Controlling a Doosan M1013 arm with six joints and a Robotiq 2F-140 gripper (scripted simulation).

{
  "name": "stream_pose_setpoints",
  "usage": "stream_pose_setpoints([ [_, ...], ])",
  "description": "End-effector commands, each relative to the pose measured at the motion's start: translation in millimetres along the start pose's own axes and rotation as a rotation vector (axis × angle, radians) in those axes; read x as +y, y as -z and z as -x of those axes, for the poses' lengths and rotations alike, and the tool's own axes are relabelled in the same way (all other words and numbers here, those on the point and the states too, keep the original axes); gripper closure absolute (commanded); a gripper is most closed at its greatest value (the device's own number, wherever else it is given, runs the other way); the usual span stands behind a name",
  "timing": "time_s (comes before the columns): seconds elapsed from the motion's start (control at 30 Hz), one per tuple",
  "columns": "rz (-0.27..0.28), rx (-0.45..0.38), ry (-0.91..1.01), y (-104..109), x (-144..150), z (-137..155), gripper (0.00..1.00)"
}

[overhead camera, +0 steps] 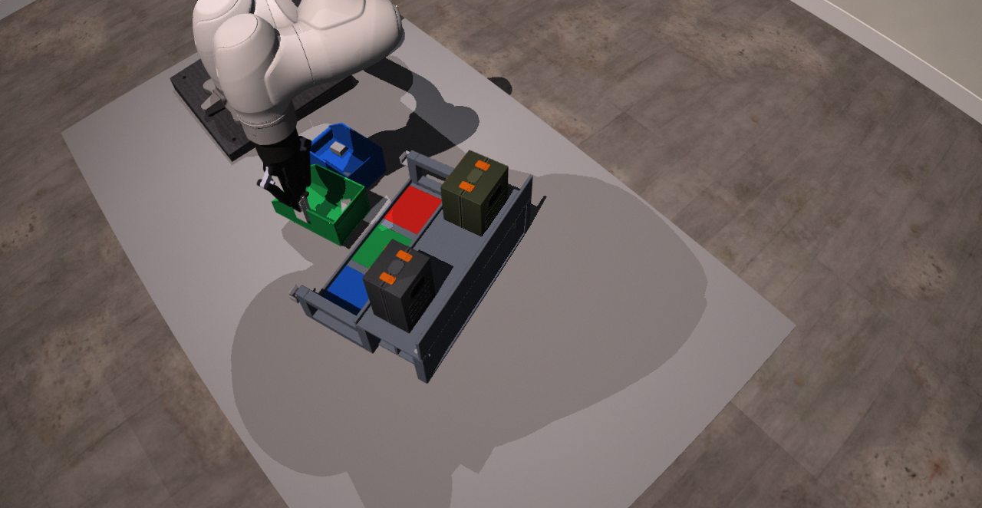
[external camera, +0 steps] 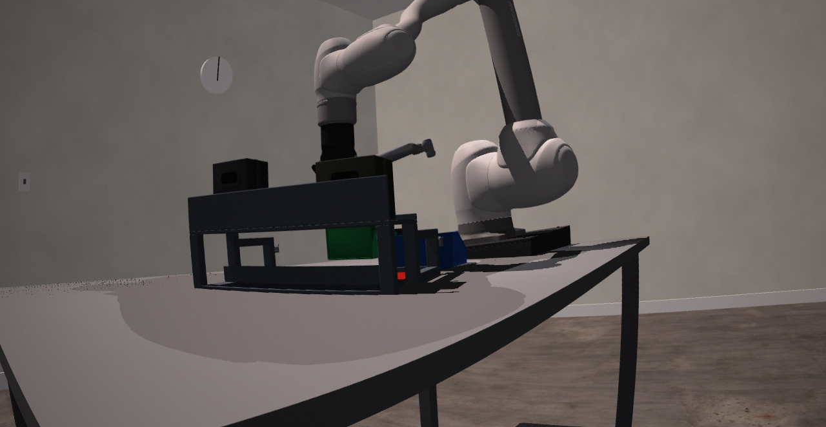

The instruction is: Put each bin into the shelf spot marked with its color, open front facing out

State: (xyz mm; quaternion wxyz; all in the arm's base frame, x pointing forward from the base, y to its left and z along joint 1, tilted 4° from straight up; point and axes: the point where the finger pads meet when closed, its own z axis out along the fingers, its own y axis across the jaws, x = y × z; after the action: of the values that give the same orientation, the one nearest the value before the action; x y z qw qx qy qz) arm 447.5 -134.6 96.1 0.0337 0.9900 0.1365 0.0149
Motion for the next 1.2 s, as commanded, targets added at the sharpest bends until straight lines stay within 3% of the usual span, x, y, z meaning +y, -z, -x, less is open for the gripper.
stream_pose_setpoints([
  [0.0, 0.000, 0.000, 0.000, -1.7, 0.0, -1.3, 0.90],
  [1.17, 0.000, -0.034, 0.000, -3.3, 0.0, -4.9, 0.90],
])
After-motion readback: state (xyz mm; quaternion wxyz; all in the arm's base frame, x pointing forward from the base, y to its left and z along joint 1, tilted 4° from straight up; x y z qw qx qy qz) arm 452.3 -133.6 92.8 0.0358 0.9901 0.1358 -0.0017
